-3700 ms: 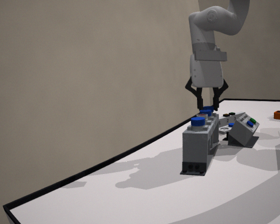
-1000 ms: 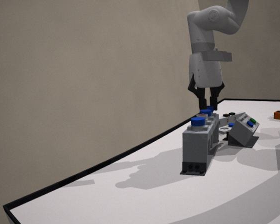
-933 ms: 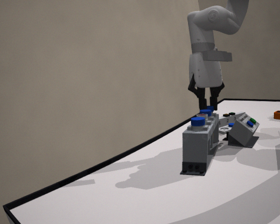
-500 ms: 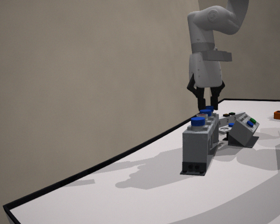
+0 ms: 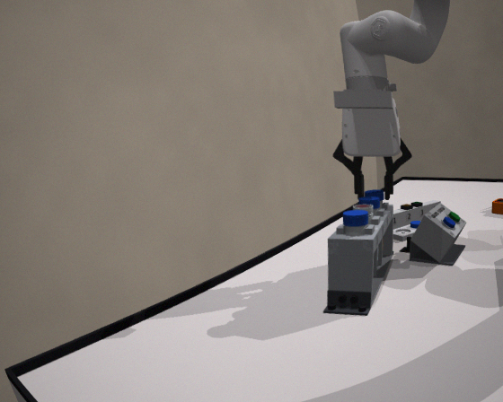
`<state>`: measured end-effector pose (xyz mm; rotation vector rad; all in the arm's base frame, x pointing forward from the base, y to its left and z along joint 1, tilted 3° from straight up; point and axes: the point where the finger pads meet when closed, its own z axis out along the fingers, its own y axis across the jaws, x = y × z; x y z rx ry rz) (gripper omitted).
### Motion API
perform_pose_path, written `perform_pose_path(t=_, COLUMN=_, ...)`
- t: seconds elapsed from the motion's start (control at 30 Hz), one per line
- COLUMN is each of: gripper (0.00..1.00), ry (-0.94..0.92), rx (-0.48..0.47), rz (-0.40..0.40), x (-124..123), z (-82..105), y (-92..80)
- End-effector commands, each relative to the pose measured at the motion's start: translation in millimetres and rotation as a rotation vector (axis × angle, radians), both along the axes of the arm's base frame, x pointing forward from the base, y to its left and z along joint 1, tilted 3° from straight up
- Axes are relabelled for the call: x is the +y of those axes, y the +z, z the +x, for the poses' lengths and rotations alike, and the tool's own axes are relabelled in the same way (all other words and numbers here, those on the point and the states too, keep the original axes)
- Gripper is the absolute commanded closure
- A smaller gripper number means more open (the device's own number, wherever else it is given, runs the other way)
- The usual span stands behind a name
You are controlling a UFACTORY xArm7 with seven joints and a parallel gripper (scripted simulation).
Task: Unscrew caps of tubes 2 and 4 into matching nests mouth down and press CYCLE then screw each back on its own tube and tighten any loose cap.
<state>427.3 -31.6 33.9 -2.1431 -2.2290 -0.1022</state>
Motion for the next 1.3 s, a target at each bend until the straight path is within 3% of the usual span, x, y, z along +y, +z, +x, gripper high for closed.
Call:
perform_pose_path(t=0.0, gripper=0.54, ry=-0.276, rx=0.026, rz=-0.032, x=-0.2, z=1.7, y=1.4)
perform_pose_path(t=0.1, gripper=0.54, ry=-0.331, rx=0.029, rz=-0.031, x=-0.2, z=1.6, y=1.4)
perform_pose_path(t=0.17, gripper=0.54, ry=-0.518, rx=0.042, rz=-0.032, x=-0.3, z=1.6, y=1.4)
perform_pose_path(t=0.37, gripper=0.54, ry=-0.824, rx=0.061, rz=-0.029, x=-0.2, z=1.6, y=1.4)
perform_pose_path(t=0.57, gripper=0.54, ry=-0.824, rx=0.061, rz=-0.029, x=-0.2, z=1.6, y=1.4)
perform_pose_path(t=0.6, gripper=1.00, ry=-0.824, rx=0.061, rz=-0.029, x=-0.2, z=1.6, y=1.4)
perform_pose_path(t=1.07, gripper=1.00, ry=-0.824, rx=0.061, rz=-0.029, x=-0.2, z=1.6, y=1.4)
perform_pose_path(t=1.27, gripper=1.00, ry=-0.624, rx=0.049, rz=-0.031, x=-0.2, z=1.6, y=1.5)
